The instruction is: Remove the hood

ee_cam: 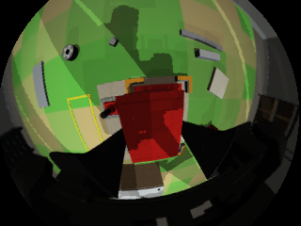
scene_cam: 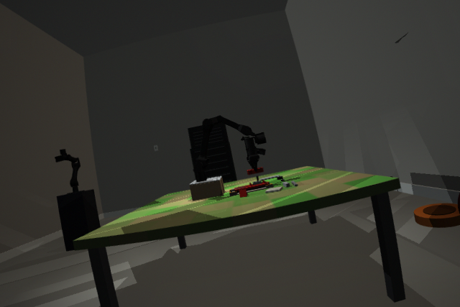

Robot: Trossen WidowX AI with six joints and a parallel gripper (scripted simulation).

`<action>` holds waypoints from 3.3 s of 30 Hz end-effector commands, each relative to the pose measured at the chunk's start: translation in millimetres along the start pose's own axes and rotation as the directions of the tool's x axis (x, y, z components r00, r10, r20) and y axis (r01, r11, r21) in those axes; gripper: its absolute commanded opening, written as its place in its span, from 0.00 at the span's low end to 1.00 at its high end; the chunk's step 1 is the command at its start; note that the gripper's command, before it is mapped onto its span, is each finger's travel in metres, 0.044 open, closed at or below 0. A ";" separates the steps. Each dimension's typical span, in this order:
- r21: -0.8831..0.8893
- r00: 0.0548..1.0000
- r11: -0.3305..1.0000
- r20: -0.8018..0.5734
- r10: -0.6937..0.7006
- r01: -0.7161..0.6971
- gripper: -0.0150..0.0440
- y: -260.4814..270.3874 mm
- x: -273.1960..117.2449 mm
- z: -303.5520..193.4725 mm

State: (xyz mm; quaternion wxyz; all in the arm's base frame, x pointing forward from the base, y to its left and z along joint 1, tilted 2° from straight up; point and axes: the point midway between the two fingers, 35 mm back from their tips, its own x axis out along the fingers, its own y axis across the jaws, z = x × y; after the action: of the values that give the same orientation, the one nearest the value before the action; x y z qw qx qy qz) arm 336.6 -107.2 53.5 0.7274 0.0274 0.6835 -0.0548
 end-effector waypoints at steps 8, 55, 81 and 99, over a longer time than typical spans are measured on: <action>0.000 1.000 1.000 -0.005 0.001 -0.001 0.25 48.8 -0.8 -0.4; 0.005 1.000 1.000 -0.003 0.011 -0.011 0.25 189.5 -2.8 -36.3; 0.005 1.000 1.000 -0.003 0.011 -0.011 0.25 190.4 16.5 -35.1; 0.005 1.000 1.000 -0.003 0.011 -0.011 0.25 190.7 29.9 -35.0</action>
State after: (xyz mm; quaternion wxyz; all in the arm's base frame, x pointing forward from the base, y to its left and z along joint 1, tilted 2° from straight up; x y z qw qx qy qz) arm 328.0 86.2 19.9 0.7291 0.0352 0.6817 -0.0493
